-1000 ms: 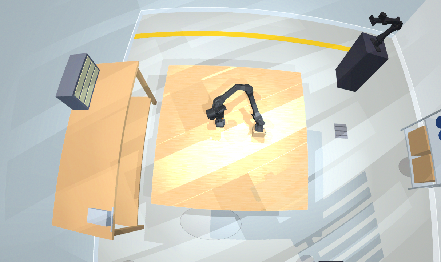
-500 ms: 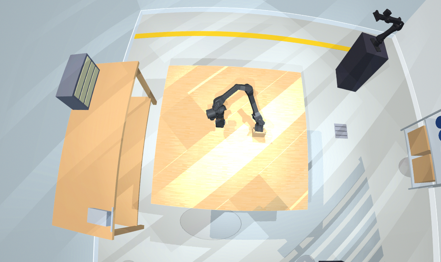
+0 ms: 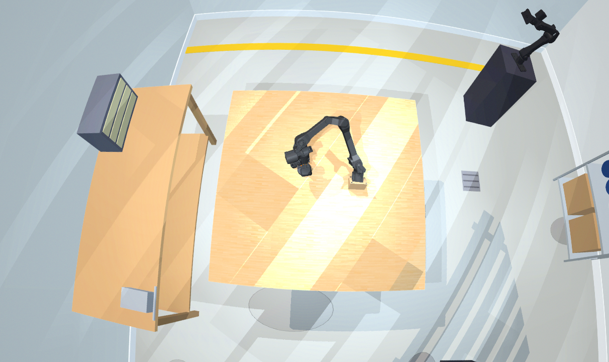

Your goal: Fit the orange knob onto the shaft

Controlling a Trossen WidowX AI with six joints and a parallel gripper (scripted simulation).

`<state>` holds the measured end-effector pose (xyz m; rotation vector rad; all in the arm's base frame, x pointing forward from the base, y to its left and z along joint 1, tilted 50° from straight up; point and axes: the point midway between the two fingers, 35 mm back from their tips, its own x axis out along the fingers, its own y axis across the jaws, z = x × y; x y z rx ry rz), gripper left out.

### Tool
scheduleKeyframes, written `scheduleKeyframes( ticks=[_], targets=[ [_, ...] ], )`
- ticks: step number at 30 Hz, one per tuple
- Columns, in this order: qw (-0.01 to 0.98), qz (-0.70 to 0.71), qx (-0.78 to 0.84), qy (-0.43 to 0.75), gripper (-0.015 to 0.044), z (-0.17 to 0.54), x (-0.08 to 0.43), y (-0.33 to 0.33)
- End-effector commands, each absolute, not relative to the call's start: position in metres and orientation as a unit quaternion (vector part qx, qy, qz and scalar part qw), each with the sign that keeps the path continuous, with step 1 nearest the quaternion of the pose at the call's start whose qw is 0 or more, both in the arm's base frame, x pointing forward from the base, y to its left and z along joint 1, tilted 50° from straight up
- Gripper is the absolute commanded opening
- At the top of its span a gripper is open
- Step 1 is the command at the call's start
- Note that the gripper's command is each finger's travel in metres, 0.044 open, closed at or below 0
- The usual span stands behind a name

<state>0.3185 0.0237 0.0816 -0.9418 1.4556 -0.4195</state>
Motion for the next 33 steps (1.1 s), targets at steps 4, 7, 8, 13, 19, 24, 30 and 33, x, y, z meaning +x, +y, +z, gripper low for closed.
scheduleKeyframes(
  ticks=[4, 7, 8, 13, 19, 24, 30, 33],
  targets=[
    [0.625, -0.176, -0.417, 0.636, 0.0000, 0.0795, 0.3189, 0.0229],
    [0.625, -0.176, -0.417, 0.636, 0.0000, 0.0791, 0.3186, 0.0232],
    [0.625, -0.176, -0.417, 0.636, 0.0000, 0.0791, 0.3186, 0.0232],
    [0.625, -0.176, -0.417, 0.636, 0.0000, 0.0812, 0.3182, 0.0255],
    [0.608, -0.151, -0.441, 0.643, 0.0000, 0.0826, 0.3186, 0.0259],
    [0.578, -0.108, -0.480, 0.651, 0.0000, 0.0820, 0.3190, 0.0244],
    [0.578, -0.108, -0.480, 0.651, 0.0000, 0.0794, 0.3189, 0.0222],
    [0.578, -0.108, -0.480, 0.651, 0.0000, 0.0794, 0.3185, 0.0229]
  ],
)
